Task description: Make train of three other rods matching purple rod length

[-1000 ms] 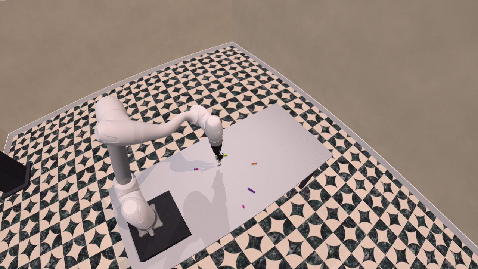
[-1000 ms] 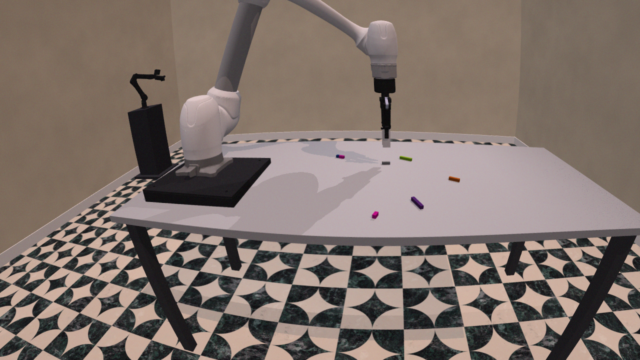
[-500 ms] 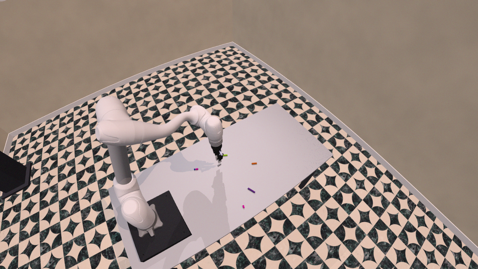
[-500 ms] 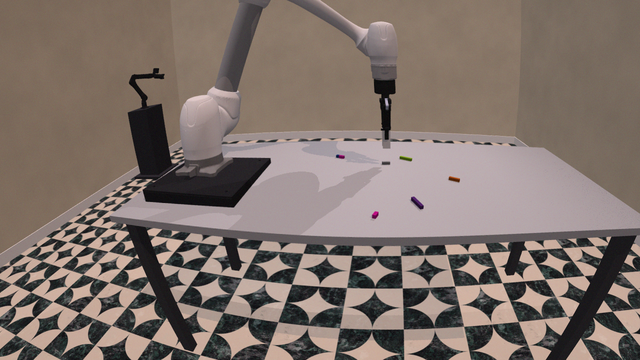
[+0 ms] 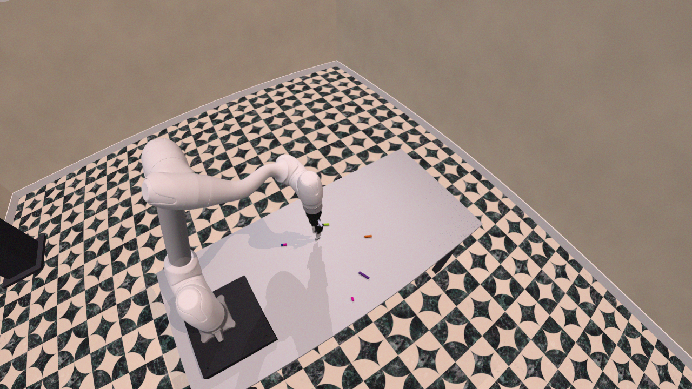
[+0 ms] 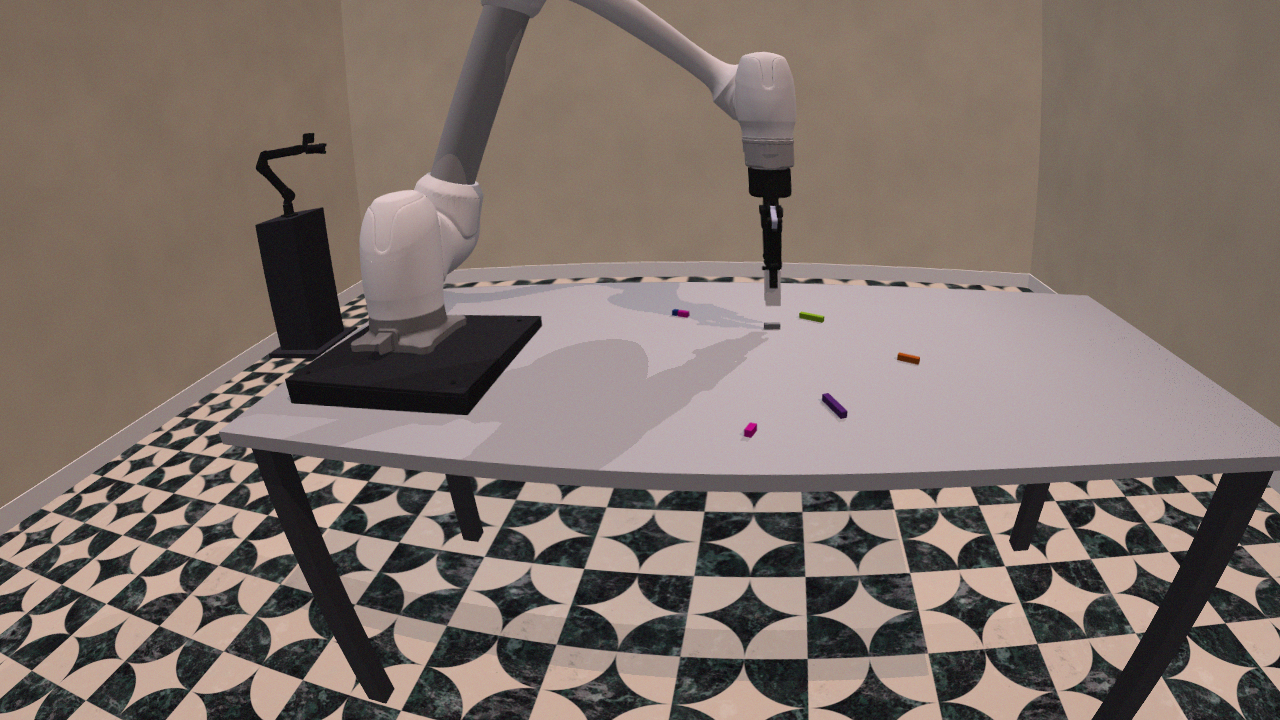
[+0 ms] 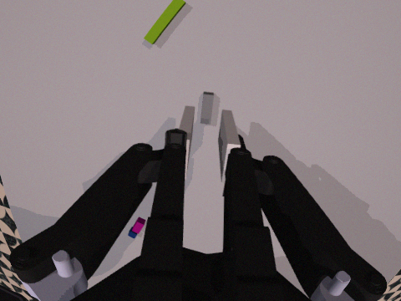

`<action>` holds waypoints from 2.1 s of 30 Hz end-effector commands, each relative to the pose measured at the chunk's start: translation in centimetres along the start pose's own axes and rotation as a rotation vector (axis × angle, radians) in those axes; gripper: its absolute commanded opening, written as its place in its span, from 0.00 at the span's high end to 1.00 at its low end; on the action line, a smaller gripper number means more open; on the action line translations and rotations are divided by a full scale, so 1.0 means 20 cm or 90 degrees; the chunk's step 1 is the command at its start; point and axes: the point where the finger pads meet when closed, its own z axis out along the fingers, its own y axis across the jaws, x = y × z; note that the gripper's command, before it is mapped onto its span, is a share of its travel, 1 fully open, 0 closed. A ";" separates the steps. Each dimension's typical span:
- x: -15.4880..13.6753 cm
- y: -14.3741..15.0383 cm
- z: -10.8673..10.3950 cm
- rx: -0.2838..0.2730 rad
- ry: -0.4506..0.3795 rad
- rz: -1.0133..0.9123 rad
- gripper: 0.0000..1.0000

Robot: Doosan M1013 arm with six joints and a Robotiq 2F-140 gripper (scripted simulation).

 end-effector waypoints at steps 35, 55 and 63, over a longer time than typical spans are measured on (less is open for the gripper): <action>0.00 0.00 0.16 0.000 0.000 0.000 0.77; 0.00 0.00 0.16 0.000 0.000 0.000 0.77; 0.00 0.00 0.16 0.000 0.000 0.000 0.77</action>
